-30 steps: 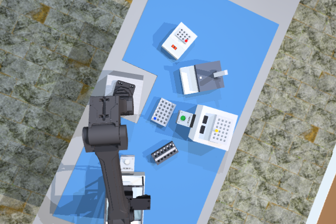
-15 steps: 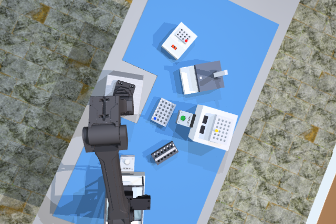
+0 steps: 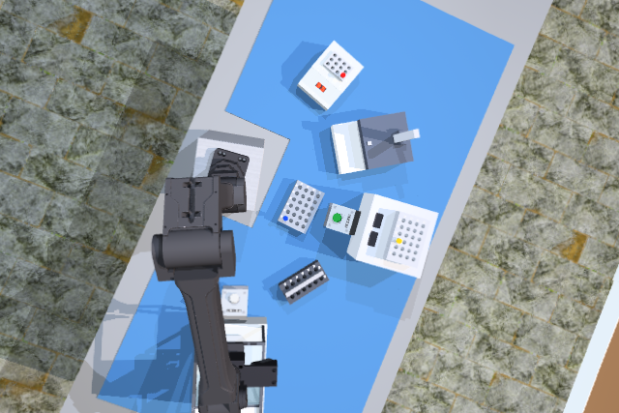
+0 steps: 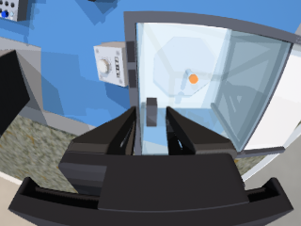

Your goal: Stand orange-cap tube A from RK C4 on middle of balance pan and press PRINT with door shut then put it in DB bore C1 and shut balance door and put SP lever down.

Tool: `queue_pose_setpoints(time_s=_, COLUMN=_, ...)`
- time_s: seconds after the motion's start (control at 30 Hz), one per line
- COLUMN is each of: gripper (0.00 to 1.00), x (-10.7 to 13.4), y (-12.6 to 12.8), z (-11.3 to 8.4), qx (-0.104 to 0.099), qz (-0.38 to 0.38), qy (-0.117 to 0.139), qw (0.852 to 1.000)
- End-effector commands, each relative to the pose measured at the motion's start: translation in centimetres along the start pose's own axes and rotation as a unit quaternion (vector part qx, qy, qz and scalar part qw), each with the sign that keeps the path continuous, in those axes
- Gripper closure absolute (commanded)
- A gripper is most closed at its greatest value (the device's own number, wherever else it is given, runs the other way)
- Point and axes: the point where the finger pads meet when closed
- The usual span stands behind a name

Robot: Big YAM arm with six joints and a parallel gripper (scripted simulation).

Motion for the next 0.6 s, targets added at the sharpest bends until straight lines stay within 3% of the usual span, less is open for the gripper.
queue_pose_setpoints(time_s=0.0, gripper=0.70, x=0.2, y=-1.4, z=-1.1, qx=0.016, qz=0.002, qy=0.003, qw=1.000)
queue_pose_setpoints(time_s=0.37, gripper=0.70, x=0.2, y=-1.4, z=-1.1, qx=0.016, qz=0.002, qy=0.003, qw=1.000)
queue_pose_setpoints(time_s=0.43, gripper=0.70, x=0.2, y=-2.4, z=-2.8, qx=0.029, qz=0.006, qy=0.005, qw=1.000)
queue_pose_setpoints(time_s=0.57, gripper=0.70, x=0.1, y=-2.4, z=-3.7, qx=0.032, qz=0.005, qy=0.005, qw=0.999)
Point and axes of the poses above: the point where the finger pads meet when closed, its own z axis out along the fingers, its own y axis across the jaws, x = y × z, and after that the axes turned 9 degrees about -z, right-handed
